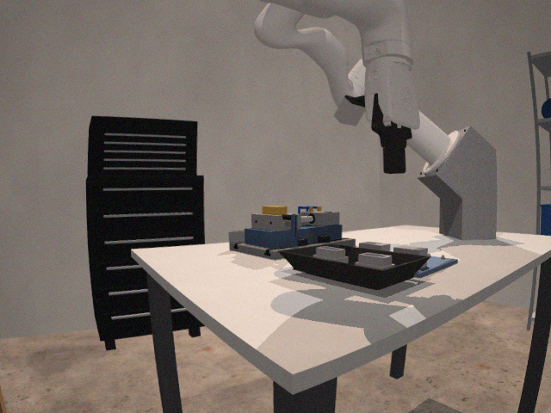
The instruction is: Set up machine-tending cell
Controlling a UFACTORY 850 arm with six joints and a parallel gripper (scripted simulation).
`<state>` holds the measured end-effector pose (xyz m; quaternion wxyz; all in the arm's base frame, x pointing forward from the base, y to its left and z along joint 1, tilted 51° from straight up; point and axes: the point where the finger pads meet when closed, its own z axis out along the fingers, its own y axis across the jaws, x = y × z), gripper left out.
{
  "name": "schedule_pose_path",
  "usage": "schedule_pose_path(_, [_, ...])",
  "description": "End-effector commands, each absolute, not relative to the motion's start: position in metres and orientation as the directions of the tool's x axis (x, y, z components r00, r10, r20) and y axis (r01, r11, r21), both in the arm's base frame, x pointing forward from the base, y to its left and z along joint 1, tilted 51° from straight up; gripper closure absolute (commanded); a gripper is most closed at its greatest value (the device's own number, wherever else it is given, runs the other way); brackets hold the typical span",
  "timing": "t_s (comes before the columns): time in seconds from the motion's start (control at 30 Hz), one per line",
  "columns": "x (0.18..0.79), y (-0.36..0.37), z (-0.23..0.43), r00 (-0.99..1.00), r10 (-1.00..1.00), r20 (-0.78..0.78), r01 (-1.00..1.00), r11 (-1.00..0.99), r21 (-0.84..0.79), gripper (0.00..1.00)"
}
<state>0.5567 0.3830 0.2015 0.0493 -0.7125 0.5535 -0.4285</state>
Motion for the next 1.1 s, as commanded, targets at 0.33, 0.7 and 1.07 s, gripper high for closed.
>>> schedule_pose_path(0.33, [0.564, 0.38, 0.196, 0.02, -0.832, 0.555, -0.746, -0.382, -0.546, 1.0])
schedule_pose_path(0.7, [0.578, 0.371, 0.183, 0.02, -0.832, 0.555, -0.746, -0.382, -0.546, 1.0])
schedule_pose_path(1.07, [0.589, 0.365, 0.172, 0.02, -0.832, 0.555, -0.746, -0.382, -0.546, 1.0])
